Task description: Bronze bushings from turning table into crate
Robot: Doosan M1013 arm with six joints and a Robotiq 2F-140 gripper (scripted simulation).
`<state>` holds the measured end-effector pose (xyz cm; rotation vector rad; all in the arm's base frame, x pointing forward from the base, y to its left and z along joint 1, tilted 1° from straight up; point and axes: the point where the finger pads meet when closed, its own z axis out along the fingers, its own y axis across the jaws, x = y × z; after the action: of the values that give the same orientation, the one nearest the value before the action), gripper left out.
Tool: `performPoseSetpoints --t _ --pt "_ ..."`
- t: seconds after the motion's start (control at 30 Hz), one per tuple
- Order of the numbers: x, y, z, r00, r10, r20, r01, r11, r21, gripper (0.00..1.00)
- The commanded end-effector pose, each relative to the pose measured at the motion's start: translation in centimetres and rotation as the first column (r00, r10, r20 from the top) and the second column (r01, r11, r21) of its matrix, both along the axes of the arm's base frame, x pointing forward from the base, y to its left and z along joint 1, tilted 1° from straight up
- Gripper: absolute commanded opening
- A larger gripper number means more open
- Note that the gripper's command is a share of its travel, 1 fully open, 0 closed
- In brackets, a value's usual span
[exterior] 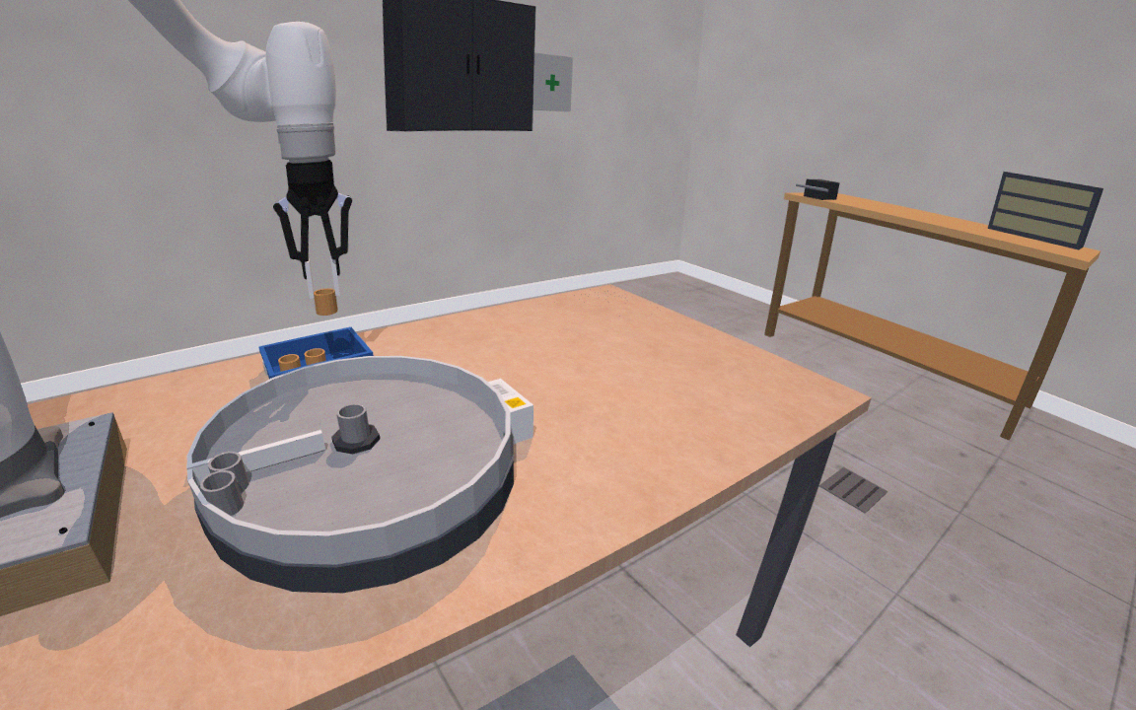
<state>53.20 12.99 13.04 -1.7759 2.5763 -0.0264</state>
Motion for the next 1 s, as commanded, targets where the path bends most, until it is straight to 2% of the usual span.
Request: performPoseSetpoints --t 0.0,0.27,0.97 --pt "1.7 1.8 0.0 1.0 -0.001 -0.001 0.001 1.0 -0.002 0.0" --pt "2.5 2.8 0.0 1.0 -0.001 -0.001 0.001 1.0 -0.002 0.0" --pt "2.6 2.9 0.0 1.0 -0.001 -0.001 0.001 1.0 -0.002 0.0"
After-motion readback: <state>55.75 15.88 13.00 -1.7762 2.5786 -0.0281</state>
